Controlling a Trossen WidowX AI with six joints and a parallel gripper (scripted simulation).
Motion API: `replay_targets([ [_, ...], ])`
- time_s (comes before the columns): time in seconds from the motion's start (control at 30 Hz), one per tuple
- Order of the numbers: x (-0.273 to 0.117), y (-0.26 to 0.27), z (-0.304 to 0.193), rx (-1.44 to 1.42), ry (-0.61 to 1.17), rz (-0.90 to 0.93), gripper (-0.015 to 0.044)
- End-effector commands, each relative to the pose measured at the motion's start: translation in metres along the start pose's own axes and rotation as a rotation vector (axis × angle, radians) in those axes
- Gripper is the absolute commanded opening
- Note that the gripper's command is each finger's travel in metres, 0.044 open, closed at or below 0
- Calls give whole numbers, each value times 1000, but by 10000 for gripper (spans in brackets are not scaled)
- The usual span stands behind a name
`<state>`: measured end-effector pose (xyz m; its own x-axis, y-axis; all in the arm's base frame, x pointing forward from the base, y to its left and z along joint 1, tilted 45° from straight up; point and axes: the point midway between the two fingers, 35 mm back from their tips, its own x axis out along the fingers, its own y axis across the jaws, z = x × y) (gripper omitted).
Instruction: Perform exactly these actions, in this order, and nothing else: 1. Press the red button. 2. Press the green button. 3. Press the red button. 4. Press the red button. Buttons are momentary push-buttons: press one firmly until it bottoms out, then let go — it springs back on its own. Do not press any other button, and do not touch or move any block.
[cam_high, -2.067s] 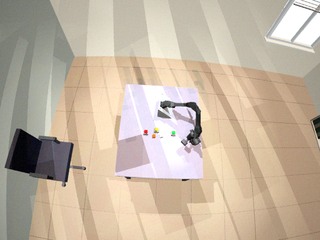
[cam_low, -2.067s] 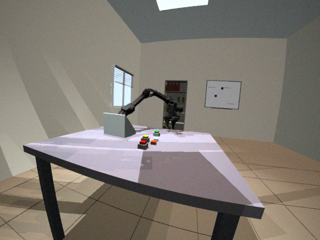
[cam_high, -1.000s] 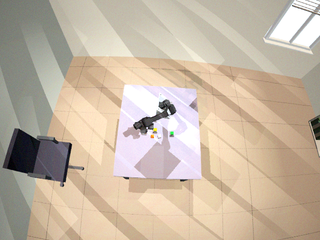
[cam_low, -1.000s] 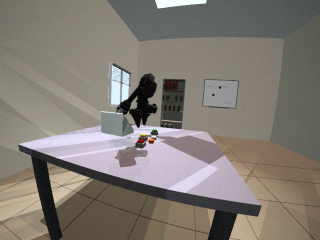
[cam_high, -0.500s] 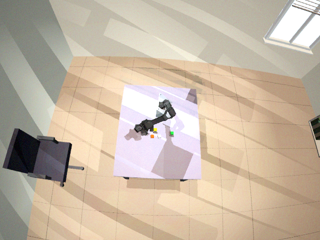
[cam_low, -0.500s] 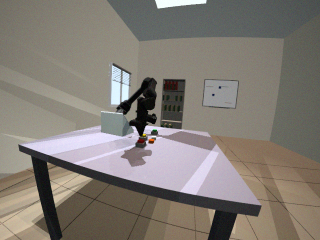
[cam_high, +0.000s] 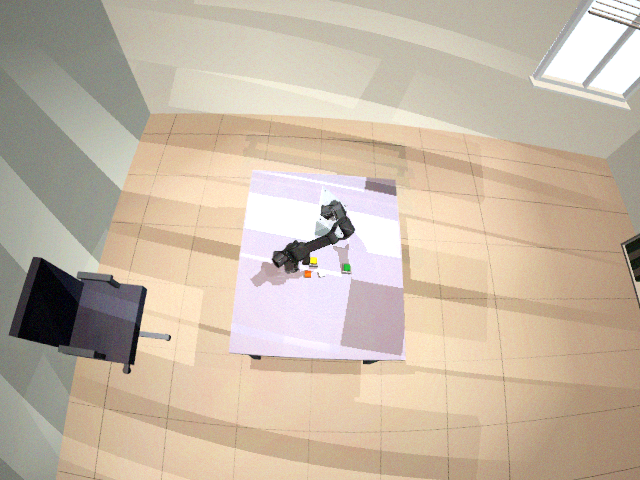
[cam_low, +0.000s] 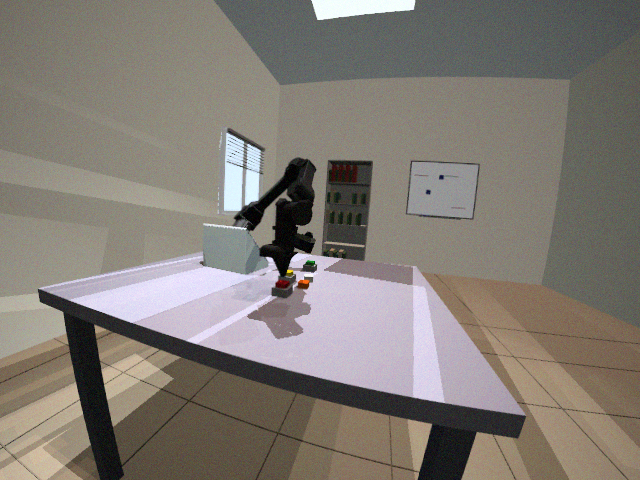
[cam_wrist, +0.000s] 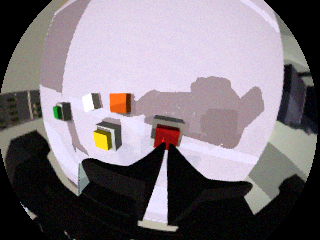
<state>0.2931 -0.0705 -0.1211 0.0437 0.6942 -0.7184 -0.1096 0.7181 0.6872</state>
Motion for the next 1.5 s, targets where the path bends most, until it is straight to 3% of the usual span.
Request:
replay_targets([
  [0.0,8,1,-1,9,0,7,20],
  [1.0,27,2,-2,8,0,8,20],
  [1.13,-5,1,-2,8,0,6,20],
  [1.3,-11,1,-1,9,0,6,20],
  [1.47,-70,0,-2,9,1,3,20],
])
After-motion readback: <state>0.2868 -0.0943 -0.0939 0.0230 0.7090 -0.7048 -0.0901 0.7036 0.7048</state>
